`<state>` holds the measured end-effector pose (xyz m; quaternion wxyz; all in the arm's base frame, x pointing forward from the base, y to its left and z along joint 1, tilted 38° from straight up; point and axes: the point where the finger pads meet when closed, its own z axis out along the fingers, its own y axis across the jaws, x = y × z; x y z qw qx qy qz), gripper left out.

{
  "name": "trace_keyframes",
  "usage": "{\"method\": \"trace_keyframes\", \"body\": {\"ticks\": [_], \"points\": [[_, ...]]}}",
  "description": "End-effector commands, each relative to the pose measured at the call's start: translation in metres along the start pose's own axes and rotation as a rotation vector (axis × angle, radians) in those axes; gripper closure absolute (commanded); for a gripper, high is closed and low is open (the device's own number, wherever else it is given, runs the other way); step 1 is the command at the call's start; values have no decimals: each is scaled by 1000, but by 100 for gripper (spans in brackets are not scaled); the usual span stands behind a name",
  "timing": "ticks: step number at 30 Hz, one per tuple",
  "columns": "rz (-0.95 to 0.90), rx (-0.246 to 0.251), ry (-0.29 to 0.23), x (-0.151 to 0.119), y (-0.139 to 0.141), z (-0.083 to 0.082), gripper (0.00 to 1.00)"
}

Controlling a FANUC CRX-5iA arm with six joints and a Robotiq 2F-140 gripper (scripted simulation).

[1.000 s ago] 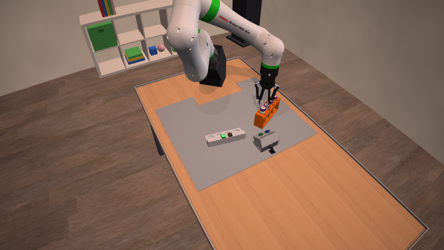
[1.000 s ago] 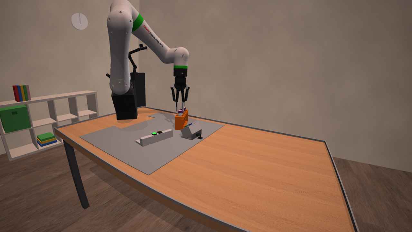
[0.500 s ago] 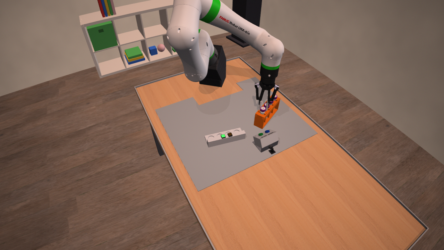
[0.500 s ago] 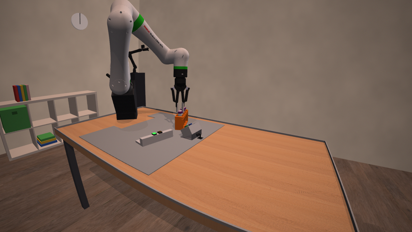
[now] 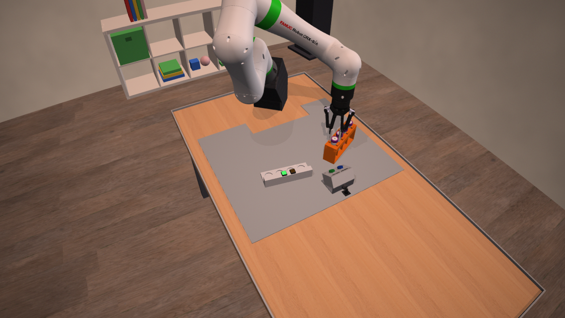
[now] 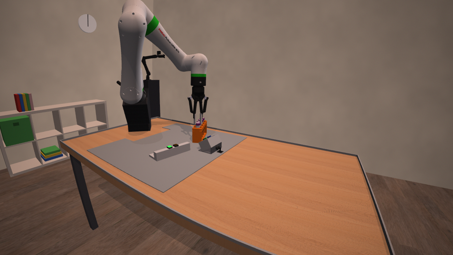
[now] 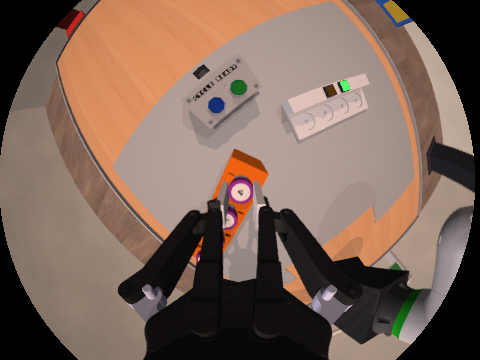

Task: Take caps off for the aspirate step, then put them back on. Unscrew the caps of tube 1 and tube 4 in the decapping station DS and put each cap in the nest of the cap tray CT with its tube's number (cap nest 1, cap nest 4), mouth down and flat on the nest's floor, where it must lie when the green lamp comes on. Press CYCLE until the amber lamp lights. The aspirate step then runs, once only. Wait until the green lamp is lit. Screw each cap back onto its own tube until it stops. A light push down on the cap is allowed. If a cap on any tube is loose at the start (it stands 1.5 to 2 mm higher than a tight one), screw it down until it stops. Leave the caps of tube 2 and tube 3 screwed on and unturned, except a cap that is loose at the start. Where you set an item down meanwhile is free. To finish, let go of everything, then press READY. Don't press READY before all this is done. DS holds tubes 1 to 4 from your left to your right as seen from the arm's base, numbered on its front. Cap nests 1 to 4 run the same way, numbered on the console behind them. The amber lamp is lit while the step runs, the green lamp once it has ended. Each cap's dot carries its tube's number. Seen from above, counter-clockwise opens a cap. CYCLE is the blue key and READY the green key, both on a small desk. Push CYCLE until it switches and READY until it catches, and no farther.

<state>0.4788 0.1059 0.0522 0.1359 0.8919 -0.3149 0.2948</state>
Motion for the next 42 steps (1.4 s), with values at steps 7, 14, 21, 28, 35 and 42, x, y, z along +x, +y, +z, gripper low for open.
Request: {"method": "trace_keyframes", "body": {"ticks": [7, 14, 21, 28, 35, 42], "points": [[0, 0, 0, 0, 0, 0, 65], [0, 0, 0, 0, 0, 0, 65], [0, 0, 0, 0, 0, 0, 65], [65, 0, 0, 0, 0, 2, 65], [65, 0, 0, 0, 0, 5, 65], [65, 0, 0, 0, 0, 7, 65]]}}
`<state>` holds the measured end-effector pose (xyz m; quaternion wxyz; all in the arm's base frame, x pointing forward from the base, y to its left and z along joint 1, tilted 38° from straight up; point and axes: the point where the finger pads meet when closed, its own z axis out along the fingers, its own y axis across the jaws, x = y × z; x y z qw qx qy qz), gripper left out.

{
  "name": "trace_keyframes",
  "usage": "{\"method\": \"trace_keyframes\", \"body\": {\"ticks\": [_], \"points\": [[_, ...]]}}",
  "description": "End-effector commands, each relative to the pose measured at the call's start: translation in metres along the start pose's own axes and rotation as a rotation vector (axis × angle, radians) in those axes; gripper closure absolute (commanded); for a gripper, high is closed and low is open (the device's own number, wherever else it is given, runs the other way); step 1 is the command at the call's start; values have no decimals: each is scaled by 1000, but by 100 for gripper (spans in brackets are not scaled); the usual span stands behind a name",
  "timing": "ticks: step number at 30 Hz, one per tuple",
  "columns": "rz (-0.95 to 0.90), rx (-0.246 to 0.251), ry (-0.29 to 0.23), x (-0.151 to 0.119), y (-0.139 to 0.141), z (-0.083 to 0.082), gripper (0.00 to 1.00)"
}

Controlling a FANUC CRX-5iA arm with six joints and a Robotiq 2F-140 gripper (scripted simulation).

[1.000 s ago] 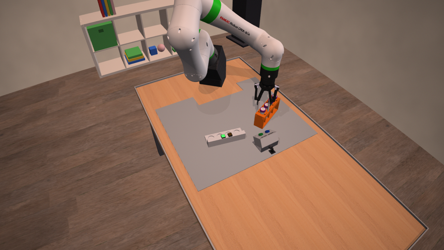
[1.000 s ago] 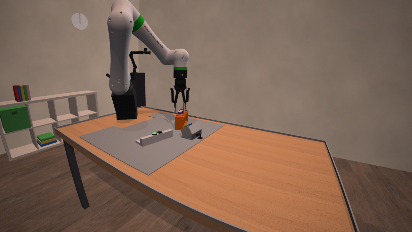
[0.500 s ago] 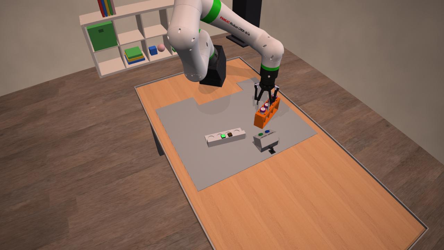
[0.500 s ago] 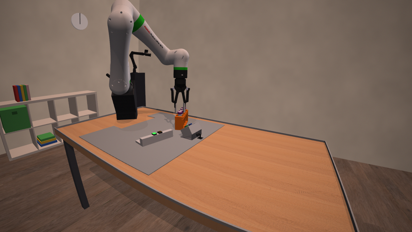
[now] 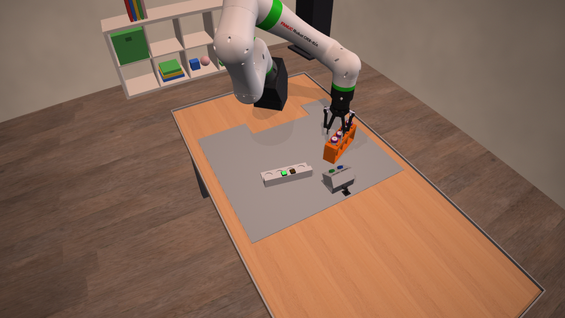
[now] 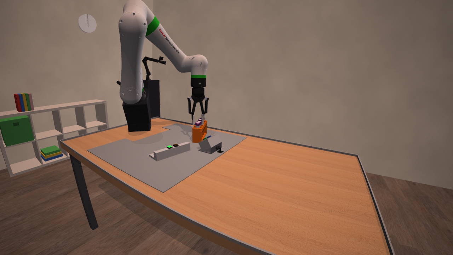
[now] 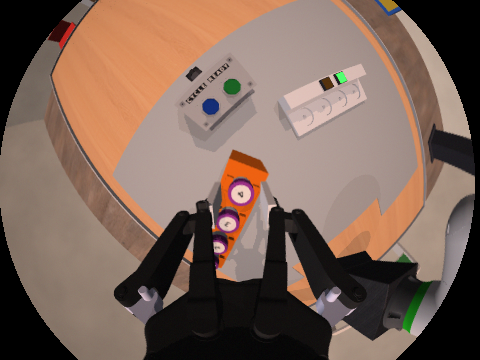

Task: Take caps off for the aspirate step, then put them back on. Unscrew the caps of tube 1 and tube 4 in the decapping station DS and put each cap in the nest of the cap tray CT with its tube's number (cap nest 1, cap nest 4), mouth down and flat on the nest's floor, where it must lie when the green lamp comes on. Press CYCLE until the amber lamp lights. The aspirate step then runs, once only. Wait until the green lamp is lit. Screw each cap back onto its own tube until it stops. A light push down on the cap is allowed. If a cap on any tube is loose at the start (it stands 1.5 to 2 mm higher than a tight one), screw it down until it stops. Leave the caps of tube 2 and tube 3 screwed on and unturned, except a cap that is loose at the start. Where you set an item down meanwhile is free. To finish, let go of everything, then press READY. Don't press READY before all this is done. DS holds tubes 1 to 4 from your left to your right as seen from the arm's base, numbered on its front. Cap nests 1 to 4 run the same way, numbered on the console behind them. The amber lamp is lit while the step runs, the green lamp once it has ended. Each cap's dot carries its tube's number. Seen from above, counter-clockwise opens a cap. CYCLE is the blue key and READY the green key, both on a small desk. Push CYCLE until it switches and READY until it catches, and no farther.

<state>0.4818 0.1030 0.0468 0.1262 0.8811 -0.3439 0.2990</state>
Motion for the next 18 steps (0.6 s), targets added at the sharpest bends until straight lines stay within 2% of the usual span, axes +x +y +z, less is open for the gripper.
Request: {"method": "trace_keyframes", "body": {"ticks": [1, 2, 3, 18], "points": [[0, 0, 0, 0, 0, 1, 65], [0, 0, 0, 0, 0, 1, 65], [0, 0, 0, 0, 0, 1, 100], [33, 0, 0, 0, 0, 1, 100]]}}
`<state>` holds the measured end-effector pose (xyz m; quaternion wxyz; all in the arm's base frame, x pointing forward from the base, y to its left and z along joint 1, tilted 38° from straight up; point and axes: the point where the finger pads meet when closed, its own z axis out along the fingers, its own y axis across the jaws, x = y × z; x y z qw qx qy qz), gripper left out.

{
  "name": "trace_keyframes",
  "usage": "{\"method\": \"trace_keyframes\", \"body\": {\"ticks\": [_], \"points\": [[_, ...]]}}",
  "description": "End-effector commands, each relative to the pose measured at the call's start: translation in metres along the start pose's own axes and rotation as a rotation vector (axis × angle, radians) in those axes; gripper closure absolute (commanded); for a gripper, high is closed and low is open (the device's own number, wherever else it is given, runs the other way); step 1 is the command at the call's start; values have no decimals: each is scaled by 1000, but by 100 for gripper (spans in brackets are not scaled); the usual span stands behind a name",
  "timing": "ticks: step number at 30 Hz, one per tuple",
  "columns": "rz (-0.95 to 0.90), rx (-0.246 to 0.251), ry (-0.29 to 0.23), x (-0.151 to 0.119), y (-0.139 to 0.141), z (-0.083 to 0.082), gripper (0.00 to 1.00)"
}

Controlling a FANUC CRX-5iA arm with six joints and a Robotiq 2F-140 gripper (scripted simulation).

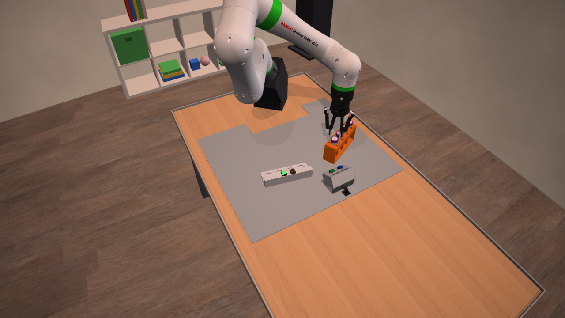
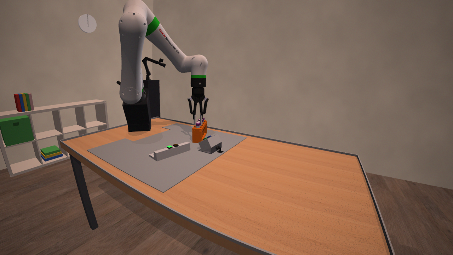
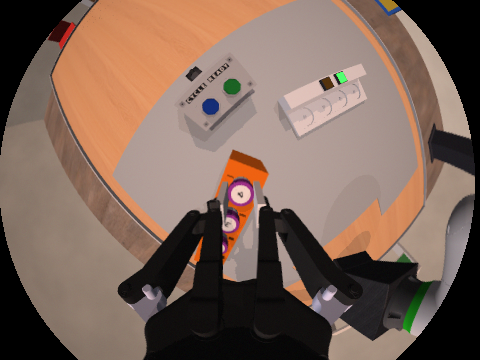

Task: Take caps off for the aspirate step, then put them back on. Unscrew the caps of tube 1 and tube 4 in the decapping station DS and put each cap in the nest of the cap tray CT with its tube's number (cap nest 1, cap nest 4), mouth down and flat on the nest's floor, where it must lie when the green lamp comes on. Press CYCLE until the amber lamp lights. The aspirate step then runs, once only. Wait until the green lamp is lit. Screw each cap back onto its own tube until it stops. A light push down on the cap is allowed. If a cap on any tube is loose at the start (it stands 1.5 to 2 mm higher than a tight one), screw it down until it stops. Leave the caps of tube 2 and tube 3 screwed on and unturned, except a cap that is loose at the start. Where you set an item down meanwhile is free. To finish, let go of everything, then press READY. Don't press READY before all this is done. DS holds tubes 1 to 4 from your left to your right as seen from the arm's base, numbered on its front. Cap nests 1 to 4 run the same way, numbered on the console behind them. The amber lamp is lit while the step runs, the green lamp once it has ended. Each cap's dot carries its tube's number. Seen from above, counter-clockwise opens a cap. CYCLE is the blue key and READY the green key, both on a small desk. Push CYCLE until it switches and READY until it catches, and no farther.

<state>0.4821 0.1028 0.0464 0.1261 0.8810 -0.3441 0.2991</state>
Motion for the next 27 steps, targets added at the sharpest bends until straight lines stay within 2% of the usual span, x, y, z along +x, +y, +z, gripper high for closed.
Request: {"method": "trace_keyframes", "body": {"ticks": [1, 8, 10, 24, 27], "points": [[66, 0, 0, 0, 0, 0, 100], [300, 0, 0, 0, 0, 0, 100], [300, 0, 0, 0, 0, 0, 100], [766, 0, 0, 0, 0, 1, 100], [785, 0, 0, 0, 0, 1, 100]]}}
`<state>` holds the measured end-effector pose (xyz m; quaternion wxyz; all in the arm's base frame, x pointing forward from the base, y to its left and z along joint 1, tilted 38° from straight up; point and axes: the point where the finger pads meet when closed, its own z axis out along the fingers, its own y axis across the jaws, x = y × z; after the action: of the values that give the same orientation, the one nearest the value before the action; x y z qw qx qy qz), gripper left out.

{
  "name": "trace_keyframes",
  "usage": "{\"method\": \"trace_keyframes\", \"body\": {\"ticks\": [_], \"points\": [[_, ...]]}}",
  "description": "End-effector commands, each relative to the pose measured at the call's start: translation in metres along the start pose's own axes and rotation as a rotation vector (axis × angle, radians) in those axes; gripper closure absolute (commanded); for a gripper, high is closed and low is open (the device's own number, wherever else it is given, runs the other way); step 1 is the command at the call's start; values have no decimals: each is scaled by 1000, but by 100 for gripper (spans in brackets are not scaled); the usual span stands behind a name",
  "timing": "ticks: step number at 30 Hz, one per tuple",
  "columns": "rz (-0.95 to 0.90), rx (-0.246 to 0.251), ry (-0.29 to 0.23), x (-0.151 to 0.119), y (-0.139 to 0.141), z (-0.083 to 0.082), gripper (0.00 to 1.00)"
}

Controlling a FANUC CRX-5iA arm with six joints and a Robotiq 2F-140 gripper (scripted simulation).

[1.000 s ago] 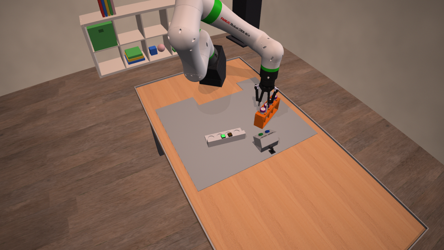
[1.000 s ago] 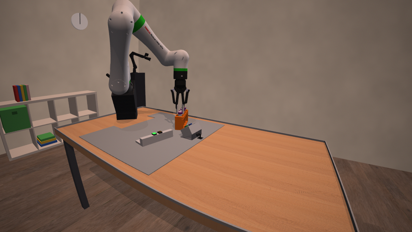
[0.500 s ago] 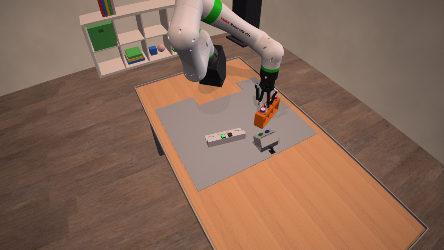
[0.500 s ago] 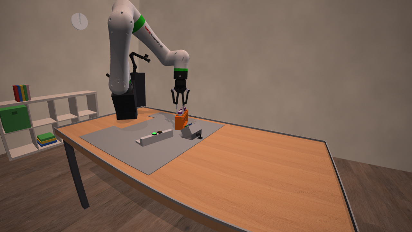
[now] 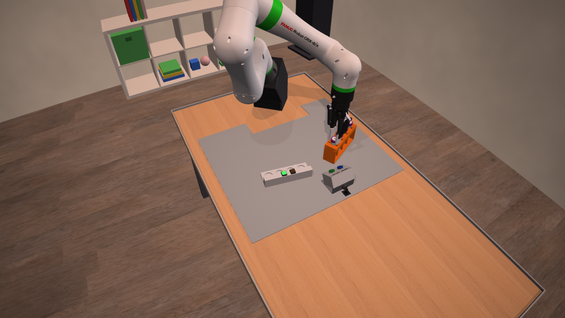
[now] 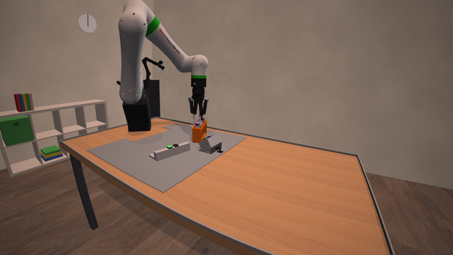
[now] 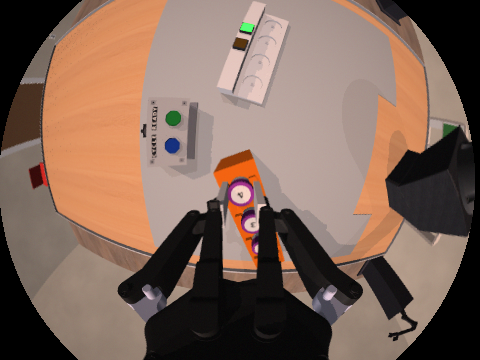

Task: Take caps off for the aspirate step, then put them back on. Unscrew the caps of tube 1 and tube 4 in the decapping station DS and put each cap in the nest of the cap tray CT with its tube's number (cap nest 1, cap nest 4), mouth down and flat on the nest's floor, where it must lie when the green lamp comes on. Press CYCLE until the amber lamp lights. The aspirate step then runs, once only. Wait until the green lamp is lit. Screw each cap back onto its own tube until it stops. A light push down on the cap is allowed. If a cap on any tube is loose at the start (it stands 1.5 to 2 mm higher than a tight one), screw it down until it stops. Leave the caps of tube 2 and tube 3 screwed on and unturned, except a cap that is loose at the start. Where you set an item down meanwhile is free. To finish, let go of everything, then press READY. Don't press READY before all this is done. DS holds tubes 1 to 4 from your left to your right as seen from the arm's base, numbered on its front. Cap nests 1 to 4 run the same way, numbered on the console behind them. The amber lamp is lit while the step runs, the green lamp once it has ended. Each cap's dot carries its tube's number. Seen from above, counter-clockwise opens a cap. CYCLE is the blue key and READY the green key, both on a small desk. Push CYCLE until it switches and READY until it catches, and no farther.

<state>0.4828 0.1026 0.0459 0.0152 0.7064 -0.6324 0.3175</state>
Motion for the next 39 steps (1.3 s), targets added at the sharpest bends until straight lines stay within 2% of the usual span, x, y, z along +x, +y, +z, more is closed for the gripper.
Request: {"method": "trace_keyframes", "body": {"ticks": [1, 3, 4, 17, 32, 34, 39], "points": [[71, 13, 8, 0, 0, 0, 100], [71, 13, 8, 0, 0, 0, 100], [71, 13, 8, 0, 0, 0, 65], [31, 13, 8, 0, 0, 0, 65], [-569, 10, 12, 0, 0, -1, 65], [-569, 10, 12, 0, 0, -1, 65], [-715, 9, 12, 0, 0, -1, 65]]}}
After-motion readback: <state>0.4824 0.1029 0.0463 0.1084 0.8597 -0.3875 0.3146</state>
